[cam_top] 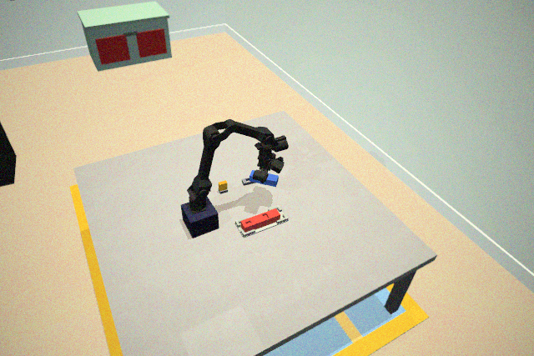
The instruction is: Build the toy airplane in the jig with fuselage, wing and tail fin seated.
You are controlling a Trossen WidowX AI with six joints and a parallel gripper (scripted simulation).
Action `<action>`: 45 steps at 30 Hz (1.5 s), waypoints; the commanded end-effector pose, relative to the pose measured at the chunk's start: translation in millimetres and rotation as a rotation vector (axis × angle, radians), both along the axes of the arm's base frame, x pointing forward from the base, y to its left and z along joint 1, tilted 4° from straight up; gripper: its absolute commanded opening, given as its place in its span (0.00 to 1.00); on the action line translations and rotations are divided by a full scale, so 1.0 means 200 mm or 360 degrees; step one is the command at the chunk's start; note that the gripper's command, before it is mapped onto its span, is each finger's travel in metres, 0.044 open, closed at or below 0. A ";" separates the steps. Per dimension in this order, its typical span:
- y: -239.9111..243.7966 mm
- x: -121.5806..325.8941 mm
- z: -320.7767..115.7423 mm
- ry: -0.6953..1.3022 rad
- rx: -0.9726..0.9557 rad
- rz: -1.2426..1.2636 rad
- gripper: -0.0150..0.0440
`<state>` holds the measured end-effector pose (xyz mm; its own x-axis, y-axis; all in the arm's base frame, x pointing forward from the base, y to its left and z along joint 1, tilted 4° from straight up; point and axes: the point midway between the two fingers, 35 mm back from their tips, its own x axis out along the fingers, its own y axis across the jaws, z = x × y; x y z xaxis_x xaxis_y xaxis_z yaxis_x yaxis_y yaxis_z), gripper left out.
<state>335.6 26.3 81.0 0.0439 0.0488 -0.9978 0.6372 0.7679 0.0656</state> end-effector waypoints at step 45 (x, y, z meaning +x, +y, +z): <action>-0.72 -0.25 -0.17 0.0055 0.0052 -0.1255 0.25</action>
<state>291.7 -109.4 48.7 0.0399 0.0441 -0.9982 0.9880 0.1475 0.0460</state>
